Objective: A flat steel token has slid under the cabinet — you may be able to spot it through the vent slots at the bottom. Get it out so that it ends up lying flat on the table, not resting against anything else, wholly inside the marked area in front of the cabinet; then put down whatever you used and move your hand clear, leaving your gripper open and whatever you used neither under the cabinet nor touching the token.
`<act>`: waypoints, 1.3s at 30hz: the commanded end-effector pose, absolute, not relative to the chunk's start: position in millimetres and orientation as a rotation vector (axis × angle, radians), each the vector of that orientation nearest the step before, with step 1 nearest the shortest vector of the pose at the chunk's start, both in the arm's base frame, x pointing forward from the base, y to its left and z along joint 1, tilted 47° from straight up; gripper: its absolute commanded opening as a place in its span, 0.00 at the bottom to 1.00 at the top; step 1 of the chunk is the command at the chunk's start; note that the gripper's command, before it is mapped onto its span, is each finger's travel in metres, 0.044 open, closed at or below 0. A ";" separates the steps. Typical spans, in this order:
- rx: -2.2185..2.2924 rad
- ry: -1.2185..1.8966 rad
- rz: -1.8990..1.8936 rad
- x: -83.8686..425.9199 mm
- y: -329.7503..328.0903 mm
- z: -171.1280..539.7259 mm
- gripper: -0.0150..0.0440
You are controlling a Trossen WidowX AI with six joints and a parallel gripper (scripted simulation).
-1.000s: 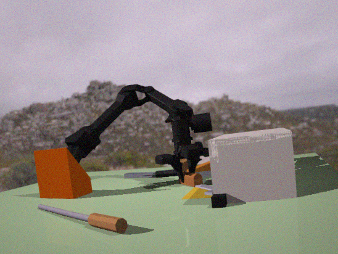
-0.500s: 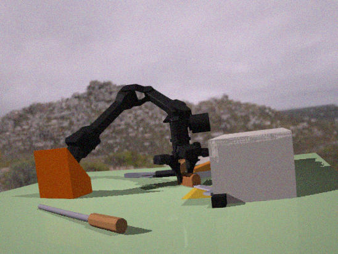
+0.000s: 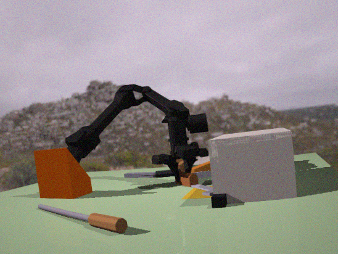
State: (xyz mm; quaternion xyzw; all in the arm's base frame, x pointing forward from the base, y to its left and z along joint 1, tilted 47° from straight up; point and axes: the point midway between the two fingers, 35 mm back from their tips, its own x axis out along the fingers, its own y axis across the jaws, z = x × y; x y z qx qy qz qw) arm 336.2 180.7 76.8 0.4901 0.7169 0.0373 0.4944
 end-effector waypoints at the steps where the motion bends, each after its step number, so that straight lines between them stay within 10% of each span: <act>1: 1.182 1.739 0.082 330.2 184.6 79.6 0.25; 39: 1.184 1.740 0.083 290.4 212.3 111.7 0.25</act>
